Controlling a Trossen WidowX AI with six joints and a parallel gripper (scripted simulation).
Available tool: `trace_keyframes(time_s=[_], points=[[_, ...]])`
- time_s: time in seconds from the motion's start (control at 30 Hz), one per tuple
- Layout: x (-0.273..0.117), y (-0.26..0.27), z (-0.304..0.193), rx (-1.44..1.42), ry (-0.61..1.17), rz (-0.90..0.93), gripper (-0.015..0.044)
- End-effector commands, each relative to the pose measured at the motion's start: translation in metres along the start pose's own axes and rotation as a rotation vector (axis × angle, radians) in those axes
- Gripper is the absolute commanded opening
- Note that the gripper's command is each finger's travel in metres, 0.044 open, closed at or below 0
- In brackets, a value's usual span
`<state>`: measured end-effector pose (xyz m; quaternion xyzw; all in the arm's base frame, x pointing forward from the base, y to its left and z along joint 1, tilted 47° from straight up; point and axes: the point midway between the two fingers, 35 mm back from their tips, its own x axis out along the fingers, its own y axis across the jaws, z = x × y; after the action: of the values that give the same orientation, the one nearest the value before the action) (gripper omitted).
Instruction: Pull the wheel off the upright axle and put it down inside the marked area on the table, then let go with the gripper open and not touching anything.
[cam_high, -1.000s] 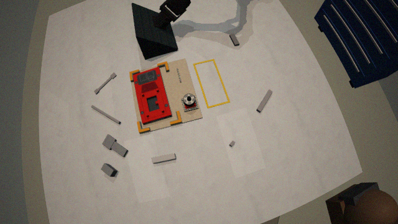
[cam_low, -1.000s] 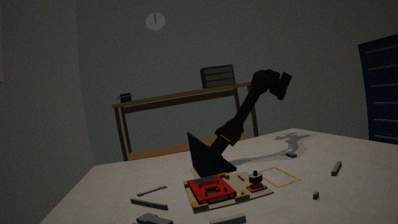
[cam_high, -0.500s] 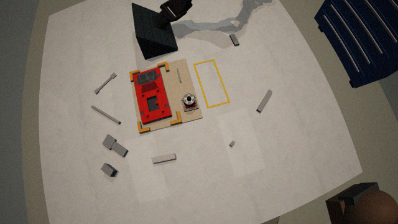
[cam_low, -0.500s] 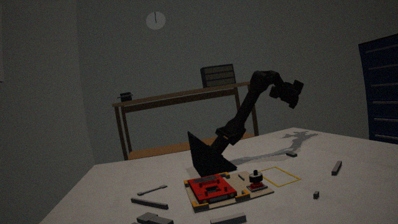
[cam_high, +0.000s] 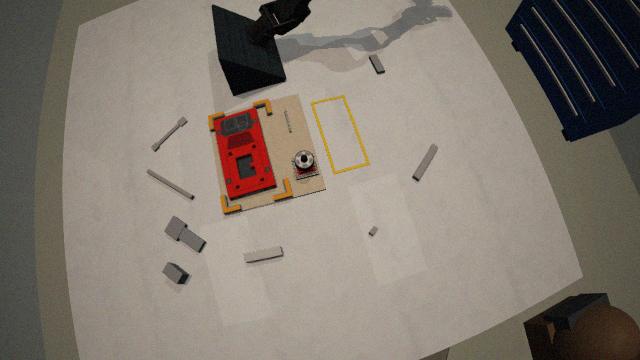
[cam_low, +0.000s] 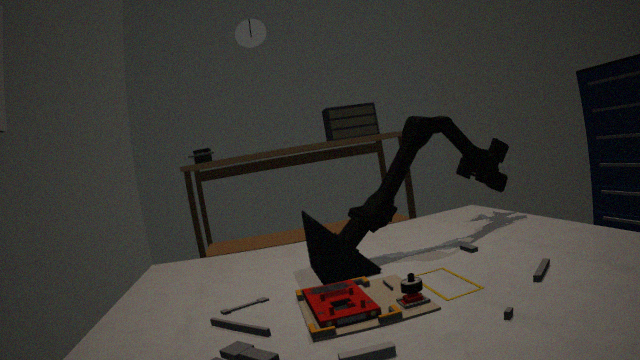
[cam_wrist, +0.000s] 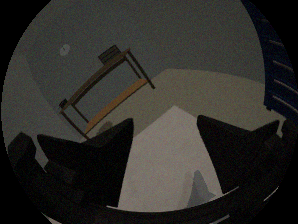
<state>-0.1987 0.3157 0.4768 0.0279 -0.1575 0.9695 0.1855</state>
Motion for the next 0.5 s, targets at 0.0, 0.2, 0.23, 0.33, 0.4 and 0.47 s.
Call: trace_keyframes(time_s=[0.0,0.2,0.23,0.33,0.4,0.47], points=[[-0.022,-0.031,-0.014,0.010,0.058,-0.111,0.0300],[-0.061,-0.070,-0.033,0.037,0.135,-0.263,0.0300],[-0.068,-0.076,-0.036,0.041,0.148,-0.288,0.0300],[-0.090,-0.092,-0.044,0.057,0.185,-0.365,0.0300],[-0.105,-0.102,-0.049,0.067,0.209,-0.416,0.0300],[-0.121,-0.112,-0.055,0.079,0.233,-0.467,0.0300]])
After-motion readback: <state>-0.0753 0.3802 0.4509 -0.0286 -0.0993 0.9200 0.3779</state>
